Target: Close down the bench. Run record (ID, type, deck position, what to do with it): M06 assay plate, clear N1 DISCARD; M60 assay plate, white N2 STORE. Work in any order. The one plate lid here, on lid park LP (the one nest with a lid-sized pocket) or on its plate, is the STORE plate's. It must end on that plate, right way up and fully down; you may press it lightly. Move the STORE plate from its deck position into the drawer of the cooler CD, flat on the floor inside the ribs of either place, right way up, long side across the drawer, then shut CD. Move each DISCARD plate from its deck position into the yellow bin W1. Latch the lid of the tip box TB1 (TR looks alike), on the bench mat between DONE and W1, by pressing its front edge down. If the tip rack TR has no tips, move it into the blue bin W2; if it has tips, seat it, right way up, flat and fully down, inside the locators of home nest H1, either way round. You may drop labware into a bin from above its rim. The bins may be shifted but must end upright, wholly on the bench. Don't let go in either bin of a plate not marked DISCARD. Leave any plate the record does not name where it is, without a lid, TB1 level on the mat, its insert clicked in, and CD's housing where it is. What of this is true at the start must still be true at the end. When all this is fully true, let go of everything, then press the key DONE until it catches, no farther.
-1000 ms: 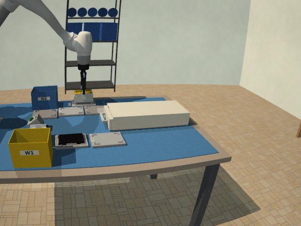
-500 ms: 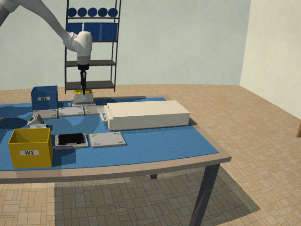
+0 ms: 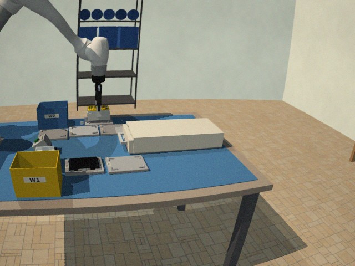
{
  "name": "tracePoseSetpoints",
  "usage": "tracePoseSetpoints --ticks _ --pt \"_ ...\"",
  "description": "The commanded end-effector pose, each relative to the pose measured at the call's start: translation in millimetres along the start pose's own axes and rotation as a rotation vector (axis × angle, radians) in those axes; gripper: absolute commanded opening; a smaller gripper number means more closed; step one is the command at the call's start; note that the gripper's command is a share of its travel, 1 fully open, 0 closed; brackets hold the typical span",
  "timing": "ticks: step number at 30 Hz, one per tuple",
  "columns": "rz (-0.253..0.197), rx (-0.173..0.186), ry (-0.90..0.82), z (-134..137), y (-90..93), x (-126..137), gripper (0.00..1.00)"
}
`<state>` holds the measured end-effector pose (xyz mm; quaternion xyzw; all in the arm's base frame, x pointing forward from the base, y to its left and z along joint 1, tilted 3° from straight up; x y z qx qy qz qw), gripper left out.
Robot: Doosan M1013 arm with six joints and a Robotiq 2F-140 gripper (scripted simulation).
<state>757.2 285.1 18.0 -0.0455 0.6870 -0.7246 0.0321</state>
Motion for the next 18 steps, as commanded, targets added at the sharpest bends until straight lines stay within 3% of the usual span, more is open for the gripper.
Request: tracePoseSetpoints --ticks 1,18 --pt "0.0 0.0 0.0 0.0 0.4 0.0 0.0" --pt "0.0 0.0 0.0 0.0 2.7 0.0 0.0"
Point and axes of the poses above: the point where the finger pads meet when closed, its own y axis out along the fingers, its own z axis across the jaws, x = y × z, the point moved 7 cm from there along -y, back along the fingers, and after that the axes turned 8 degrees about -y, right-handed, at the moved point
